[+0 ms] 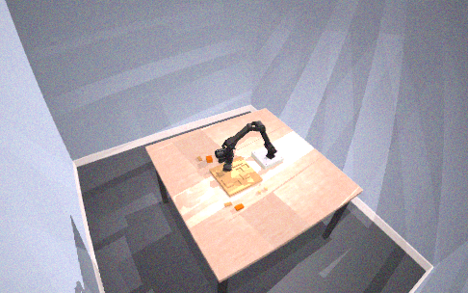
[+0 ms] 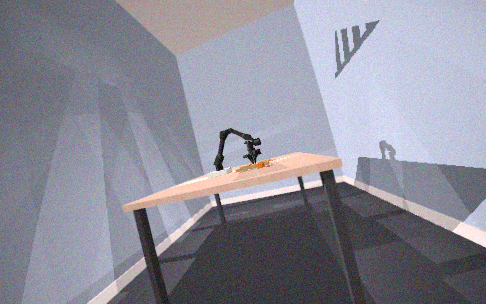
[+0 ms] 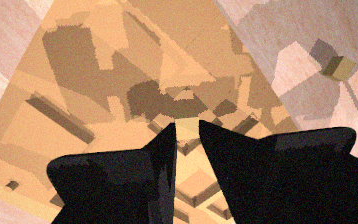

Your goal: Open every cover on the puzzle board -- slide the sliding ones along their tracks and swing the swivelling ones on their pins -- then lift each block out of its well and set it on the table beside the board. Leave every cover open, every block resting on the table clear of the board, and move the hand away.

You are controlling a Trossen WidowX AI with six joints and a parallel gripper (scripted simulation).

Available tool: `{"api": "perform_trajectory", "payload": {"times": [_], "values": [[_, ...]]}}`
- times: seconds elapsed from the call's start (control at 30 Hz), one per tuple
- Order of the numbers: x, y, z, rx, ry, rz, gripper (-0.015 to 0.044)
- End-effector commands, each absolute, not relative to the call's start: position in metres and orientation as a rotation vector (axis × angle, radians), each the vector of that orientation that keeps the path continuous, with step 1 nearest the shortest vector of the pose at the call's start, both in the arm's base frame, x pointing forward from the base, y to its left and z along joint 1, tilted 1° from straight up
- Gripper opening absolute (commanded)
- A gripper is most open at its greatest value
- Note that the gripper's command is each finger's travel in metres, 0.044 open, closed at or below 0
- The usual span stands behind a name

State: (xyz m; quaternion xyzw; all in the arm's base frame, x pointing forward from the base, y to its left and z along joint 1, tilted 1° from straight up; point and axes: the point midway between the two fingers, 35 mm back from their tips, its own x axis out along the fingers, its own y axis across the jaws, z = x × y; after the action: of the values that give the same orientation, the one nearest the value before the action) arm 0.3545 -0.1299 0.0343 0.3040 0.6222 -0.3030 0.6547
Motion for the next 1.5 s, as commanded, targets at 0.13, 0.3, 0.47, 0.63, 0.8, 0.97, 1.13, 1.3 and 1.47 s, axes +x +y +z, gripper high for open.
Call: {"api": "perform_trajectory", "payload": {"times": [0.13, 0.3, 0.47, 0.63, 0.8, 0.97, 1.13, 1.3, 1.47], "values": [[0.355, -0.13, 0.047, 0.688, 1.406, -0.685, 0.008], [0.355, -0.13, 0.053, 0.688, 1.406, -0.685, 0.008], [0.355, -0.13, 0.06, 0.688, 1.407, -0.685, 0.008], [0.354, -0.129, 0.067, 0.687, 1.407, -0.684, 0.008], [0.354, -0.129, 0.073, 0.687, 1.407, -0.684, 0.008], [0.354, -0.129, 0.086, 0.687, 1.407, -0.684, 0.008], [0.353, -0.129, 0.099, 0.687, 1.407, -0.684, 0.008], [0.352, -0.129, 0.112, 0.687, 1.407, -0.684, 0.008], [0.35, -0.131, 0.118, 0.687, 1.407, -0.684, 0.008]]}}
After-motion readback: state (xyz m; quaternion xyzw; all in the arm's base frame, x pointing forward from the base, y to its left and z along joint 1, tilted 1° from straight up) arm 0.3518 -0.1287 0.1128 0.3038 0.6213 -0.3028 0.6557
